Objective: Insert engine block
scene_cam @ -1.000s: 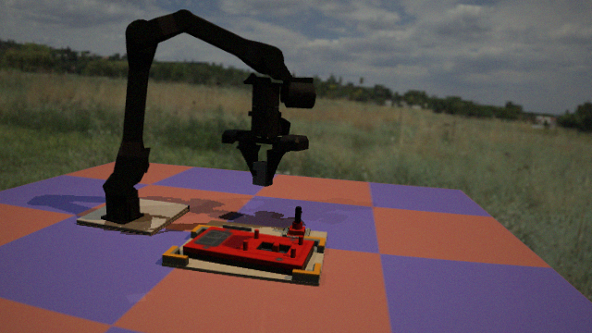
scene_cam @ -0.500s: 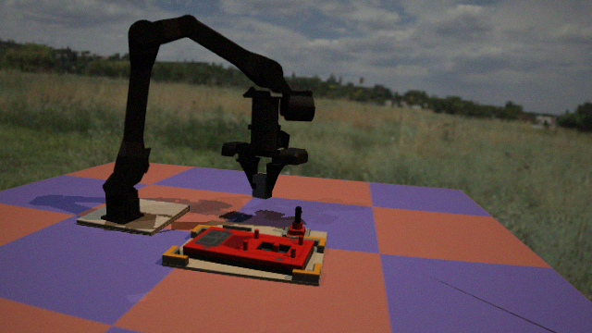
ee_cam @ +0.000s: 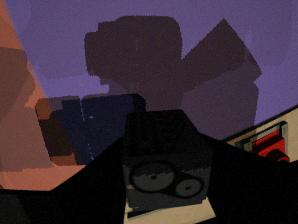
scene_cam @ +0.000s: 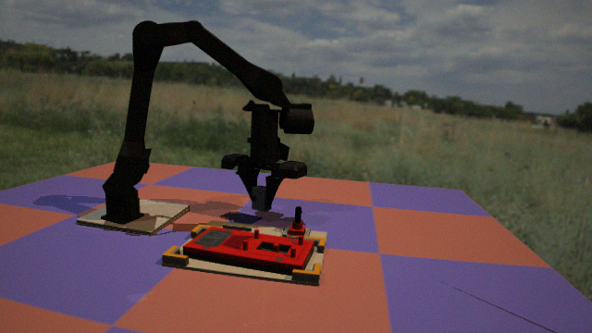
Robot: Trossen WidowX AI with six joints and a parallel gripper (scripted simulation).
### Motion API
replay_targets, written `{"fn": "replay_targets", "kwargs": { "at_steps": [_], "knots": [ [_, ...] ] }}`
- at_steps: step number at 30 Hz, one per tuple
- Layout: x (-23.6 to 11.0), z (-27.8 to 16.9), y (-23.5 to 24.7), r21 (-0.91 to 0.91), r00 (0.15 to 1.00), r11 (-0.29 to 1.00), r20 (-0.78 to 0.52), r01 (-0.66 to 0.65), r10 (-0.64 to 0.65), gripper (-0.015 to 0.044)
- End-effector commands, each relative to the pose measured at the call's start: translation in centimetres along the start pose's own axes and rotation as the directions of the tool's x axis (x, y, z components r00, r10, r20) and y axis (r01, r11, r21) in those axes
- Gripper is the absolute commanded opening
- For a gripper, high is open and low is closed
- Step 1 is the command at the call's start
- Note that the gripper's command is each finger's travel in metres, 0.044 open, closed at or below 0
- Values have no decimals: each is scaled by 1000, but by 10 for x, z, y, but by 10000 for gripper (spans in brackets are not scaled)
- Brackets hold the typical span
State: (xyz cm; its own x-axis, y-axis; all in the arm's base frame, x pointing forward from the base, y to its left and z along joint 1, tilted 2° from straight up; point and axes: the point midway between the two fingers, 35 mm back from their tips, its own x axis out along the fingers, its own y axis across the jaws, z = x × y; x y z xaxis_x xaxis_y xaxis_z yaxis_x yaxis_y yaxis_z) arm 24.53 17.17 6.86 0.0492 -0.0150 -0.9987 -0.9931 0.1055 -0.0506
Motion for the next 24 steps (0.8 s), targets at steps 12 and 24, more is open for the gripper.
{"fn": "replay_targets", "kwargs": {
  "at_steps": [12, 24],
  "knots": [
    [29, -1, 2, -7, 1000, 1000, -1, -6, 6, 0],
    [29, 0, 0, 0, 1000, 1000, 1, 0, 0, 105]
  ]
}}
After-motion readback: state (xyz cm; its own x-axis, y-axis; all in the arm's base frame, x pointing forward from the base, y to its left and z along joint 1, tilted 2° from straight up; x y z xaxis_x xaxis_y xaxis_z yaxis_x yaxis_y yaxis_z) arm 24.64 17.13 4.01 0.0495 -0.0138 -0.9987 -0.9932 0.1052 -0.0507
